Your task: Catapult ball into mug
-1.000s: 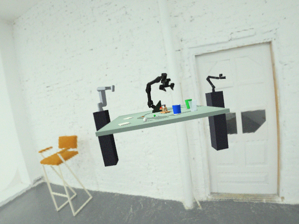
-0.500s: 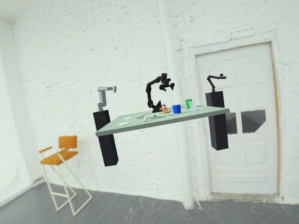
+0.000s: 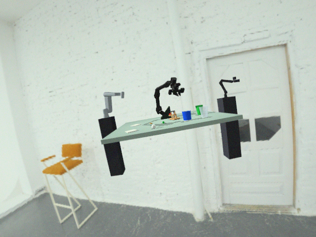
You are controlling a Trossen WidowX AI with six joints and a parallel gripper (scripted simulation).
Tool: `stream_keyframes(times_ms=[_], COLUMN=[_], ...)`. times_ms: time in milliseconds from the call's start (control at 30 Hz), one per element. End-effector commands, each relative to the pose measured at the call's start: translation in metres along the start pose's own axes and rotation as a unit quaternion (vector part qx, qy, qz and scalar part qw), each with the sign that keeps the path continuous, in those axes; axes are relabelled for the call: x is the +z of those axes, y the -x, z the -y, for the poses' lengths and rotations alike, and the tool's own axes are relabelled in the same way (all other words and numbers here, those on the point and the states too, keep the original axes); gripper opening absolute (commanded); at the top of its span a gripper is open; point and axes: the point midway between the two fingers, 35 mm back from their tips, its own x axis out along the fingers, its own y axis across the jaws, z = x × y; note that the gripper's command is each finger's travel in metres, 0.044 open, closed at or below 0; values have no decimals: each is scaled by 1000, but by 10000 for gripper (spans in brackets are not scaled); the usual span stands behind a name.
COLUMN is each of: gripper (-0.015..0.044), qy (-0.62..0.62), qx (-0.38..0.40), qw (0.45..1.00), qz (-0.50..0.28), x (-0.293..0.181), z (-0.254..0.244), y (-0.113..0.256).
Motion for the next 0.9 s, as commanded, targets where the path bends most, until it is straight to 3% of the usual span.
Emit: stream_keyframes(times_ms=[0,367,867], gripper=[0,0,0], qy=[1,8,189], qx=[-3,-1,33], qw=[1000,1000,978], qz=[0,-3,-84], x=[0,-2,-76], z=[1,-1,-56], y=[-1,0,15])
